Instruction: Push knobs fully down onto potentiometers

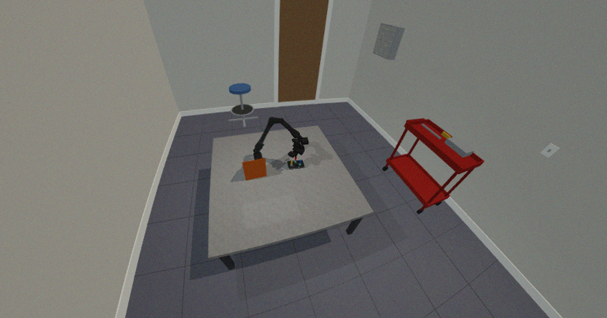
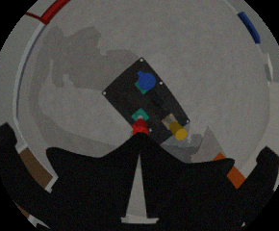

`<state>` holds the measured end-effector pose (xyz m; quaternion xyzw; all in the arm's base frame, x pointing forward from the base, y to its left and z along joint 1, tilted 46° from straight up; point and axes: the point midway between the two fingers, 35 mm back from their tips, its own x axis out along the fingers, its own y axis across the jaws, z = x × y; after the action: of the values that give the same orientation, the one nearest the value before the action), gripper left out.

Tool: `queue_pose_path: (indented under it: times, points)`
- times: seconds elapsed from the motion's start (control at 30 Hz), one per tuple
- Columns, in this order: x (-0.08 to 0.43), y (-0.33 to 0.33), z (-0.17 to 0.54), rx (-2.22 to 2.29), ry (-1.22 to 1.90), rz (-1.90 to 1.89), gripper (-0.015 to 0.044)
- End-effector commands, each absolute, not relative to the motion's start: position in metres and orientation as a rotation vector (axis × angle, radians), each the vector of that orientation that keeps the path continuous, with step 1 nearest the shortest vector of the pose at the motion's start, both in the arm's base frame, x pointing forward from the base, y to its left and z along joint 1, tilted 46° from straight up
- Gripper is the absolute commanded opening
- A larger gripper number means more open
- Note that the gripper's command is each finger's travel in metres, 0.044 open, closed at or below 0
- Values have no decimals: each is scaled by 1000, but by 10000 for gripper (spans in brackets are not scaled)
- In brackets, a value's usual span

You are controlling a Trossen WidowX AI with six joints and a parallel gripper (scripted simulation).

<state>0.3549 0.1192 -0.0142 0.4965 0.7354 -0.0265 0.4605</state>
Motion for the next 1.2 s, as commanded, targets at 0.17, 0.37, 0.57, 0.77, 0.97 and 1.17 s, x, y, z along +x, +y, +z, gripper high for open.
queue_pose_path:
  times: [0.17,0.37,0.57,0.77,0.97,1.17]
  points:
    - [354,120,-15,1231,1813,-66,0]
    - [354,121,-16,1231,1813,-66,0]
    - [354,123,-17,1231,1813,-66,0]
    - [354,124,-19,1231,1813,-66,0]
    - [354,124,-19,1231,1813,-66,0]
    - [354,124,-19,1231,1813,-66,0]
